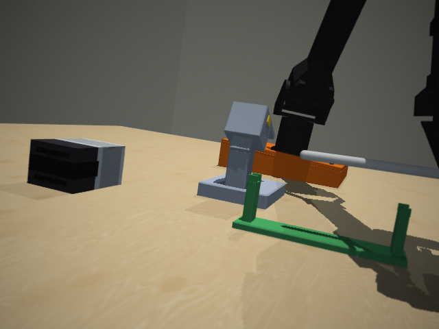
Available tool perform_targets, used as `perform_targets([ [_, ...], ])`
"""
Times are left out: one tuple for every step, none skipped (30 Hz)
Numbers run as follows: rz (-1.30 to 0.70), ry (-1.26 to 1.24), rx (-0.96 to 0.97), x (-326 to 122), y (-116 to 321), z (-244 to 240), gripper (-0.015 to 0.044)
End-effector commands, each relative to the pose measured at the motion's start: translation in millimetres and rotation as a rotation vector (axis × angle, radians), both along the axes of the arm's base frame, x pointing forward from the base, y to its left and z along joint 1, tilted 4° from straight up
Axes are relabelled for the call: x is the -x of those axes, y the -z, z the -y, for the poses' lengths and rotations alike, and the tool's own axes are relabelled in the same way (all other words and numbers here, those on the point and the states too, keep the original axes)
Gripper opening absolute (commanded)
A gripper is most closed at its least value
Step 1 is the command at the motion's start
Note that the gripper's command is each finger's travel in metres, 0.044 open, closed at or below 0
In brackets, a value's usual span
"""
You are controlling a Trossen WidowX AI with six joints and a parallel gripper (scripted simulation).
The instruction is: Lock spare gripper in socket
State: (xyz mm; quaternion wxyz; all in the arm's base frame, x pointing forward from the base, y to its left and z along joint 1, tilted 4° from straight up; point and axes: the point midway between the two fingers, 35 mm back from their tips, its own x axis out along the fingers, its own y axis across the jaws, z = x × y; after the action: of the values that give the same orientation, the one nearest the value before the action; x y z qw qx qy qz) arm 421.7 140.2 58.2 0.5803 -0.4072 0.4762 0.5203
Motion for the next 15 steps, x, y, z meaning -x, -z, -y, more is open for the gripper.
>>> perform_targets([
  [-0.002,0.003,0.000,0.8,7.1,-0.4,0.0000],
  [-0.002,0.003,0.000,0.8,8.5,-0.5,0.0000],
  [-0.001,0.003,0.000,0.8,10.0,-0.6,0.0000],
  [-0.001,0.003,0.000,0.7,11.5,-0.8,0.0000],
  [0.000,0.003,0.000,0.7,13.0,-0.9,0.0000],
  [0.001,0.003,0.000,0.7,14.5,-1.0,0.0000],
  [0.001,0.003,-0.001,0.7,15.9,-1.1,0.0000],
  [0.002,0.003,-0.001,0.6,17.4,-1.3,0.0000],
  [0.002,0.003,-0.001,0.6,18.9,-1.4,0.0000],
  [0.003,0.003,-0.001,0.6,20.4,-1.5,0.0000],
  [0.003,0.003,-0.001,0.6,21.8,-1.6,0.0000],
  [0.004,0.003,-0.001,0.6,23.3,-1.8,0.0000],
  [0.004,0.003,-0.001,0.6,24.4,-1.9,0.0000],
  [0.005,0.003,-0.002,0.6,25.1,-1.9,0.0000],
  [0.005,0.003,-0.002,0.6,25.3,-1.9,0.0000],
])
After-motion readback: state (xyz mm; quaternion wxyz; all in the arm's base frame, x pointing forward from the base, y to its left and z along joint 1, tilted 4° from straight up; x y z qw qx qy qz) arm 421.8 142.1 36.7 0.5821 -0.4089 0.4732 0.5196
